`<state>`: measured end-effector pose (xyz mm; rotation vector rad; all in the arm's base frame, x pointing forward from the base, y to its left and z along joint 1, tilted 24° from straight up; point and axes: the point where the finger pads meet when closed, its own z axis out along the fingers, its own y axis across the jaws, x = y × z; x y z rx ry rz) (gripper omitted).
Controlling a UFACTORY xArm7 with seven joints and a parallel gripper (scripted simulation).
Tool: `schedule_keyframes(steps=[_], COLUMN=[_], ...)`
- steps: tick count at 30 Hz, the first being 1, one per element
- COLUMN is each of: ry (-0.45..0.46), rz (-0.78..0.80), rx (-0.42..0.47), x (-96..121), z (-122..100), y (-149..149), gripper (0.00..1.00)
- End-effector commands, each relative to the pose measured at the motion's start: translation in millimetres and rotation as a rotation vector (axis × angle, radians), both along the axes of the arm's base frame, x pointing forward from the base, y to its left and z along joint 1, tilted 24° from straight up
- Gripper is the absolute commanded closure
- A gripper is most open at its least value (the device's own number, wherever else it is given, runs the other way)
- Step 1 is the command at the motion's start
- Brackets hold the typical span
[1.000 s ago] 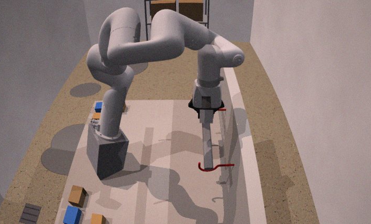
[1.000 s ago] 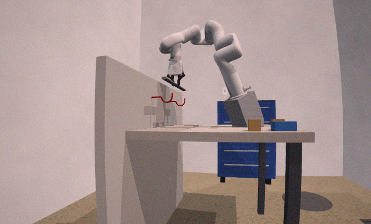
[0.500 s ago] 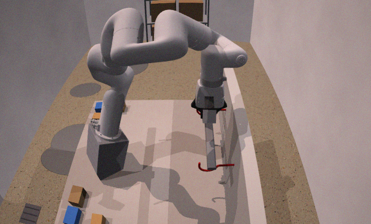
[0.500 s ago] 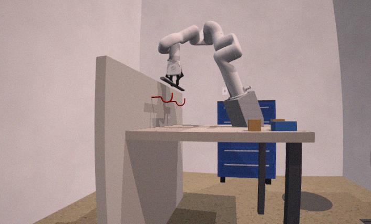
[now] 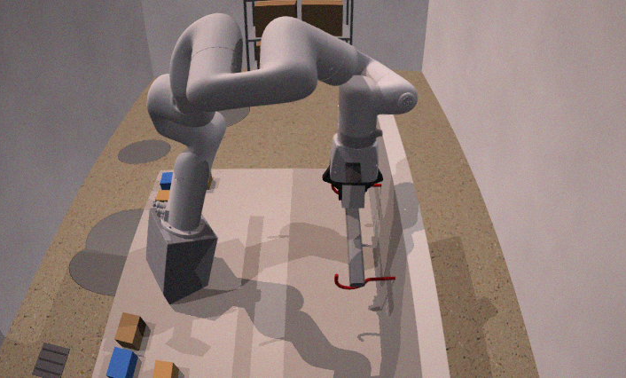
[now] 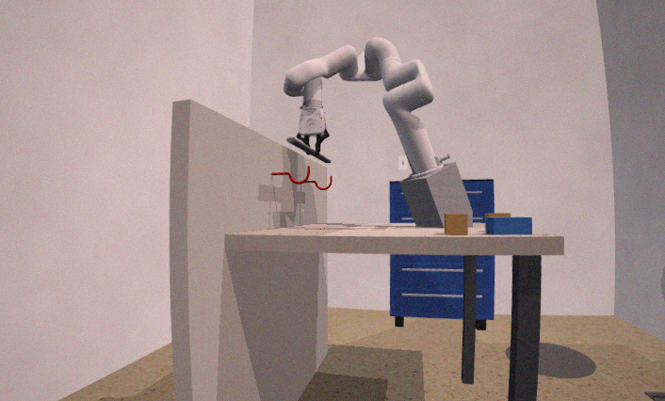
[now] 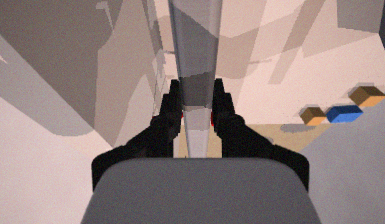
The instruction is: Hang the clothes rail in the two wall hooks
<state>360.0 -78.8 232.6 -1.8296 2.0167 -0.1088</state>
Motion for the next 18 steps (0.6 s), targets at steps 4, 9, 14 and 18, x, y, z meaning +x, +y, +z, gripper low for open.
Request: schedule_keyframes(steps=[4,9,14,18], ry=[-0.002,-0.002,-0.002,-0.002], rz=[-0.001,-0.001,-0.001,-0.001], rx=[0.0,0.0,0.0,0.0], x=[0,0,3,5], z=[1,1,-5,-10], y=[0,0,1,2], gripper=[1.0,1.0,1.0,1.0])
